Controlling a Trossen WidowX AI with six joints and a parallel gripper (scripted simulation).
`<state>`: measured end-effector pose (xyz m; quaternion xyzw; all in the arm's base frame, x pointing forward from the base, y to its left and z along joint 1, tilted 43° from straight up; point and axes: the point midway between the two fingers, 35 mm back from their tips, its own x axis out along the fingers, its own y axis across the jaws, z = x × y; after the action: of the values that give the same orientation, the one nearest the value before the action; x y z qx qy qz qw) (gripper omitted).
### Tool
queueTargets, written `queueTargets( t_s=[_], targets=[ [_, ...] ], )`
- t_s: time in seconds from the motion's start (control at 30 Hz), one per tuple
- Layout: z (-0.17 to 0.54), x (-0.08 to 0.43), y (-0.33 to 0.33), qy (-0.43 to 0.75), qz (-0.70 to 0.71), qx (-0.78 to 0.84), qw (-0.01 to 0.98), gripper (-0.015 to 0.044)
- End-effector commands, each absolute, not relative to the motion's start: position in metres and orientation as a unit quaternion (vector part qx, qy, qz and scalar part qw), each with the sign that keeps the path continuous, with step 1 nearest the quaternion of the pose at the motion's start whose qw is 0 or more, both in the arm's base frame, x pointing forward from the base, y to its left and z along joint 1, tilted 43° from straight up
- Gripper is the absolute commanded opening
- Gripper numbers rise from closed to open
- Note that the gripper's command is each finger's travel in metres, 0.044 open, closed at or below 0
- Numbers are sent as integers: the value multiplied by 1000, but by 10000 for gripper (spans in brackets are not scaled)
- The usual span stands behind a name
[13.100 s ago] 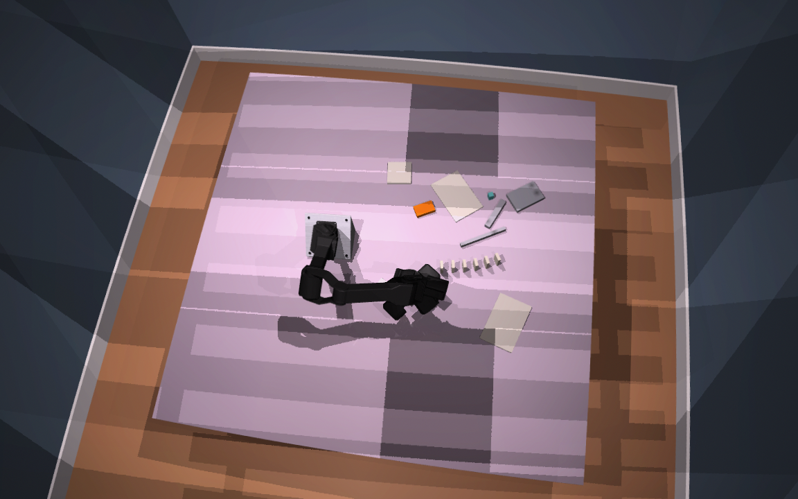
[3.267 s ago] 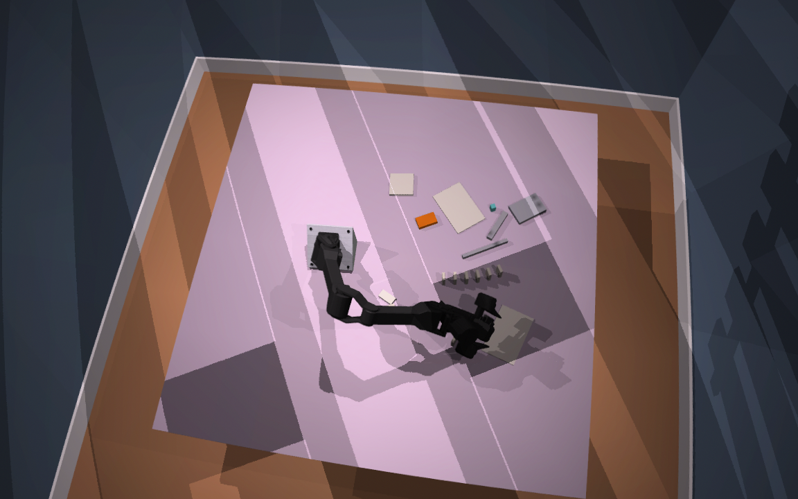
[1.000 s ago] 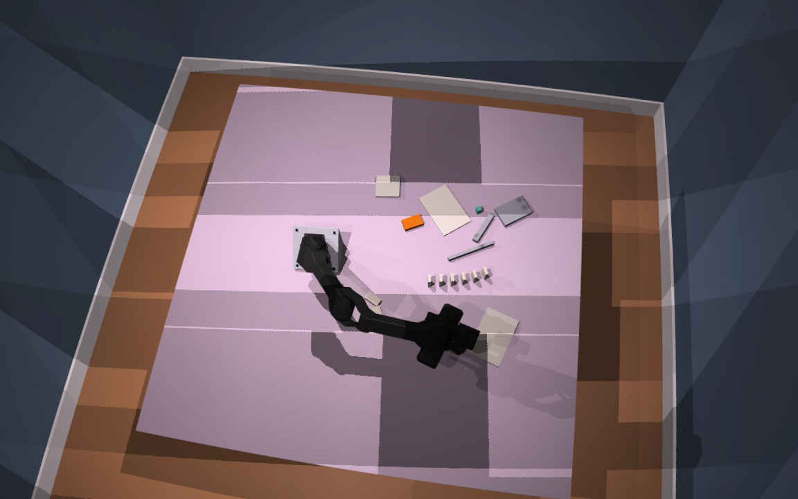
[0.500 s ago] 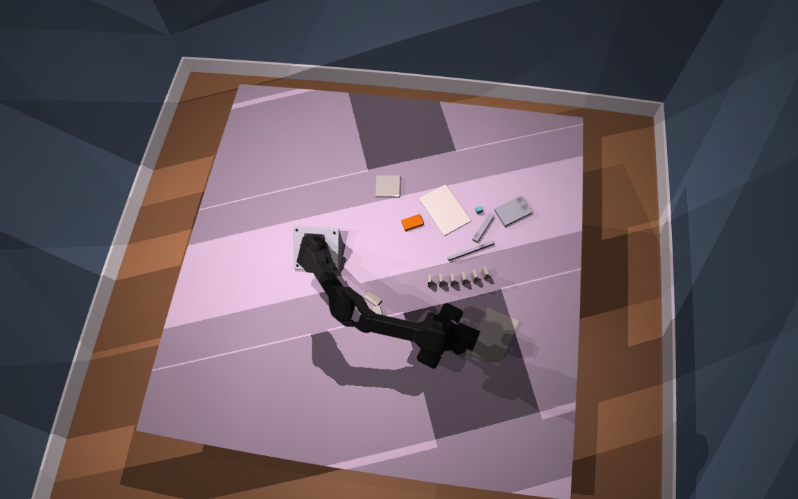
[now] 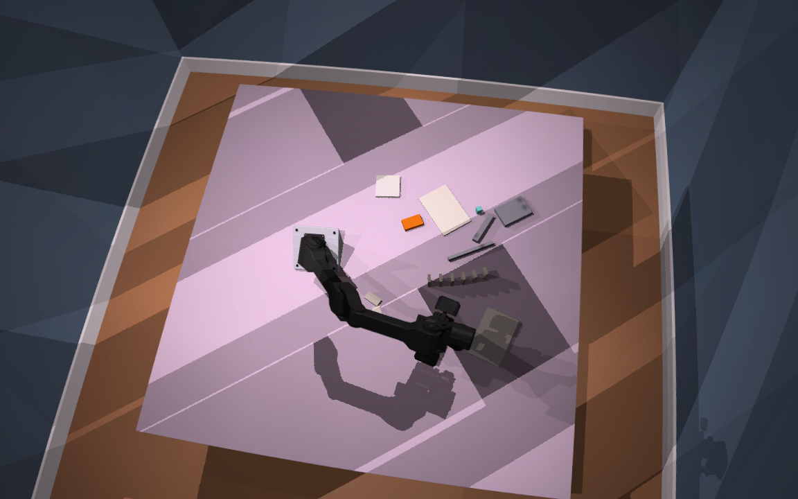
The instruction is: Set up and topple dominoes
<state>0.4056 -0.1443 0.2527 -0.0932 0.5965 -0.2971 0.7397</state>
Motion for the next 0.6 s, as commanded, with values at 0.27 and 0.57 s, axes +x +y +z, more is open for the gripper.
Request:
queueTargets(
  t_s=[0.27, 0.57],
  targets=[
    [167, 363, -6, 664, -228, -238, 671, 107],
    [144, 334, 22, 667, -220, -296, 647, 107]
  ],
)
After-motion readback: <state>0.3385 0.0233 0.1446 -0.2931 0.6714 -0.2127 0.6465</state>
